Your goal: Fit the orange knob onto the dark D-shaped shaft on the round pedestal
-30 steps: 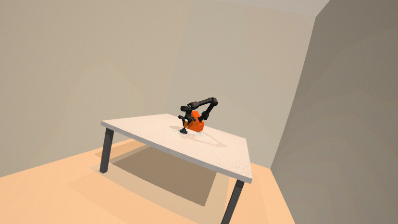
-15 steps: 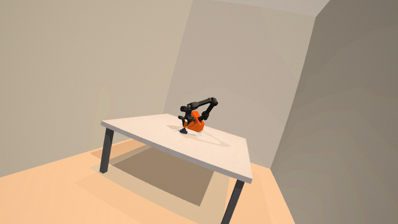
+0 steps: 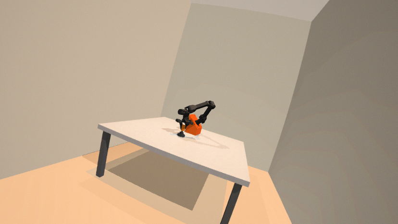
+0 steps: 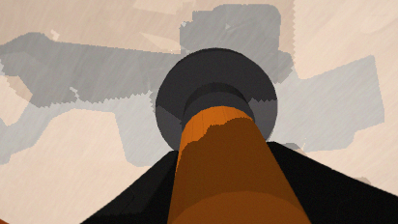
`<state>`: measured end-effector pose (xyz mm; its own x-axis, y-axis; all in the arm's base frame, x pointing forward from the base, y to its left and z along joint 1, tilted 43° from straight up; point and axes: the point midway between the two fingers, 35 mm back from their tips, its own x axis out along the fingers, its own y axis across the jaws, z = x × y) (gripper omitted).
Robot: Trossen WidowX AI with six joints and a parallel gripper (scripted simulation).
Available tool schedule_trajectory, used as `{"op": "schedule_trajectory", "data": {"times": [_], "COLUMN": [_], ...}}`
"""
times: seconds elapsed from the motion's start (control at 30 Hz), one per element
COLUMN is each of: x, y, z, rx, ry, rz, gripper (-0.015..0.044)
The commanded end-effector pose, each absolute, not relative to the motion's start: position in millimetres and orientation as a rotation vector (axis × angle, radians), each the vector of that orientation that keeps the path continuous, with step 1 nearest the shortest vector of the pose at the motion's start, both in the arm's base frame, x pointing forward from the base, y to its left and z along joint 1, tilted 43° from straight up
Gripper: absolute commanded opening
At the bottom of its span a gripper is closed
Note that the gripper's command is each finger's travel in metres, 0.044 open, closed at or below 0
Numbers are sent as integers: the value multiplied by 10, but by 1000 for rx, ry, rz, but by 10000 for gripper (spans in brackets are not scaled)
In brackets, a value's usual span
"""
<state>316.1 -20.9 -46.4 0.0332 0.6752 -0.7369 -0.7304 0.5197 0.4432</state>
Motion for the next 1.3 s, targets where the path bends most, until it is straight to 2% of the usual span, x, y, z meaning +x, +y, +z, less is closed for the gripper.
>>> {"op": "schedule_trajectory", "data": {"times": [0.0, 1.0, 1.27], "x": [3185, 3183, 3183], "y": [-216, -214, -222], "z": [-457, -449, -463], "rx": [-66, -66, -232], "ry": [1087, 1087, 971], "rz": [1081, 1081, 1192], "gripper": [0, 0, 0]}}
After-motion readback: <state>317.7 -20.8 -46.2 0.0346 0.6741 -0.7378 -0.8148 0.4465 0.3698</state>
